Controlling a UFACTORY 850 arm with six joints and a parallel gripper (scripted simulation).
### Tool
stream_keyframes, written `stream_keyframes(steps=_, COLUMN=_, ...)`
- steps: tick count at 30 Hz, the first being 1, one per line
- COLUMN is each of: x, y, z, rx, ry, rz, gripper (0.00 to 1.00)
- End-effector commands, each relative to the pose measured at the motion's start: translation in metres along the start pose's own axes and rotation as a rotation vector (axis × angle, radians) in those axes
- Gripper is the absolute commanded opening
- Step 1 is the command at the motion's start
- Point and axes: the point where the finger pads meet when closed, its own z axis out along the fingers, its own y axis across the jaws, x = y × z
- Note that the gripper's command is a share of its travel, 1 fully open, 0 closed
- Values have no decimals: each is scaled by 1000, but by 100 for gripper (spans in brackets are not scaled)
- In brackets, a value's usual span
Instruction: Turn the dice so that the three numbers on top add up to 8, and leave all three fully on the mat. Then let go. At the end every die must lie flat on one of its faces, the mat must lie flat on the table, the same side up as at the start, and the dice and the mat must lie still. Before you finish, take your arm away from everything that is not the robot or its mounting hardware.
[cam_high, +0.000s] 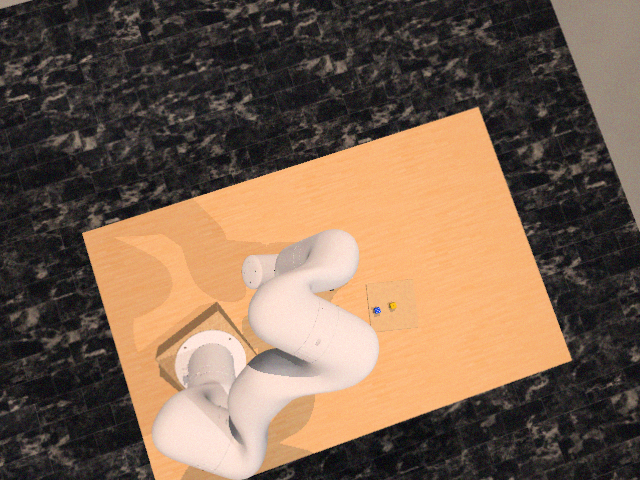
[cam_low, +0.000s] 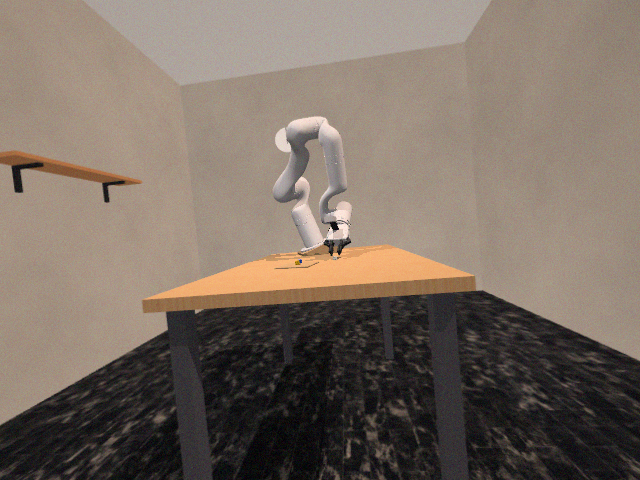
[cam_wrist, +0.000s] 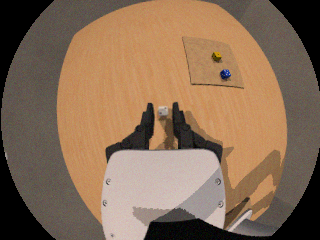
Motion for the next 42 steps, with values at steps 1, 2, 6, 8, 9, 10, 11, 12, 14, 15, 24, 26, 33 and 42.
stream_keyframes(steps=1, x=1, y=0, z=-9, rx=0, ry=1, rz=1, gripper=31)
stream_keyframes(steps=2, x=1, y=0, z=-9, rx=0, ry=1, rz=1, gripper=31)
stream_keyframes(steps=6, x=1, y=0, z=-20, rx=0, ry=1, rz=1, gripper=31)
stream_keyframes(steps=8, x=1, y=0, z=-24, rx=0, ry=1, rz=1, gripper=31)
stream_keyframes(steps=9, x=1, y=0, z=-25, rx=0, ry=1, rz=1, gripper=31)
stream_keyframes(steps=10, x=1, y=0, z=-25, rx=0, ry=1, rz=1, gripper=31)
stream_keyframes(steps=11, x=1, y=0, z=-25, rx=0, ry=1, rz=1, gripper=31)
stream_keyframes(steps=12, x=1, y=0, z=-25, rx=0, ry=1, rz=1, gripper=31)
stream_keyframes(steps=14, x=1, y=0, z=-26, rx=0, ry=1, rz=1, gripper=31)
stream_keyframes(steps=15, x=1, y=0, z=-26, rx=0, ry=1, rz=1, gripper=31)
stream_keyframes(steps=24, x=17, y=0, z=-39, rx=0, ry=1, rz=1, gripper=31)
stream_keyframes(steps=26, x=24, y=0, z=-45, rx=0, ry=1, rz=1, gripper=31)
stream_keyframes(steps=33, x=44, y=0, z=-62, rx=0, ry=1, rz=1, gripper=31)
stream_keyframes(steps=42, x=47, y=0, z=-64, rx=-2, ry=0, rz=0, gripper=31)
